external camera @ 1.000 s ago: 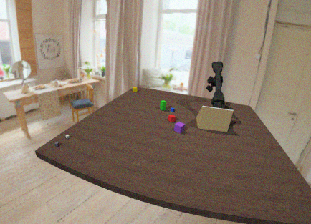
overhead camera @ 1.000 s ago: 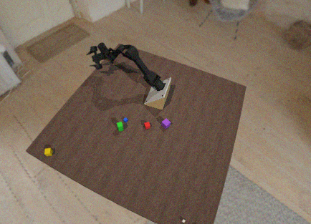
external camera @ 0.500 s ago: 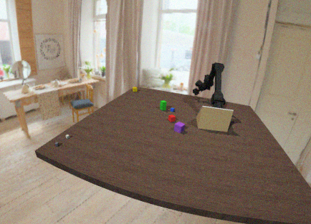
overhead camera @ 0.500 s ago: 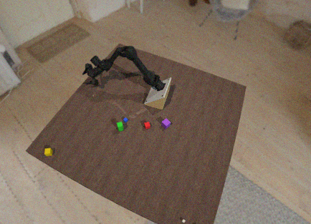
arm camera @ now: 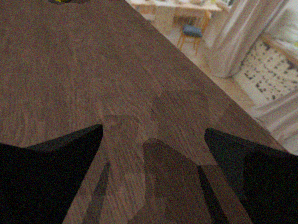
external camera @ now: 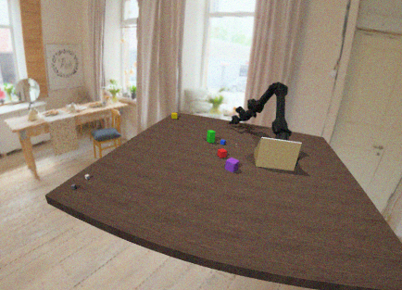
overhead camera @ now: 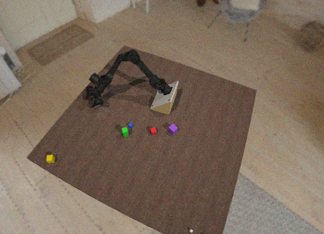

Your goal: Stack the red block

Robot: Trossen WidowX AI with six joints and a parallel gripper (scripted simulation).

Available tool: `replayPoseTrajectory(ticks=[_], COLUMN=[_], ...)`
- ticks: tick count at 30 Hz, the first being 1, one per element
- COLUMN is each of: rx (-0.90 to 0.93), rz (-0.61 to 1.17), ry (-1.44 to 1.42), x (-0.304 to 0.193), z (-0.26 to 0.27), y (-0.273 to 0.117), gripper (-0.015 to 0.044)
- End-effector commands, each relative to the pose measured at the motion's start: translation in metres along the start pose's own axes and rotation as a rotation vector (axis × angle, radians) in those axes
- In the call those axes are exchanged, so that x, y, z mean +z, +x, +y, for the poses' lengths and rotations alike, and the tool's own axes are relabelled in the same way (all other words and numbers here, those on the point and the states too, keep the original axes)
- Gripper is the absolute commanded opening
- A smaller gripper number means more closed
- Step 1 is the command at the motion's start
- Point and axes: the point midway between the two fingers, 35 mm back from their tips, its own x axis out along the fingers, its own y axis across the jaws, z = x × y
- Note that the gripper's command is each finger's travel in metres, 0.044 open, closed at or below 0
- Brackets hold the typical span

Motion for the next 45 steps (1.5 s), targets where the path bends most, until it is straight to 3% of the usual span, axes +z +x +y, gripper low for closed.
replayPoseTrajectory(ticks=[1, 10, 19, 32, 45], rx=[0.107, 0.320, 0.514, 0.695, 0.811], rz=[0.031, 0.102, 0.210, 0.361, 0.586], ry=[0.043, 0.076, 0.056, -0.085, -0.436], x=[0.007, 0.022, 0.030, 0.031, -0.008], z=[0.049, 0.152, 0.255, 0.369, 0.452], y=[0.014, 0.023, 0.006, -0.043, -0.131], gripper=[0.0440, 0.0440, 0.0440, 0.0440, 0.0440])
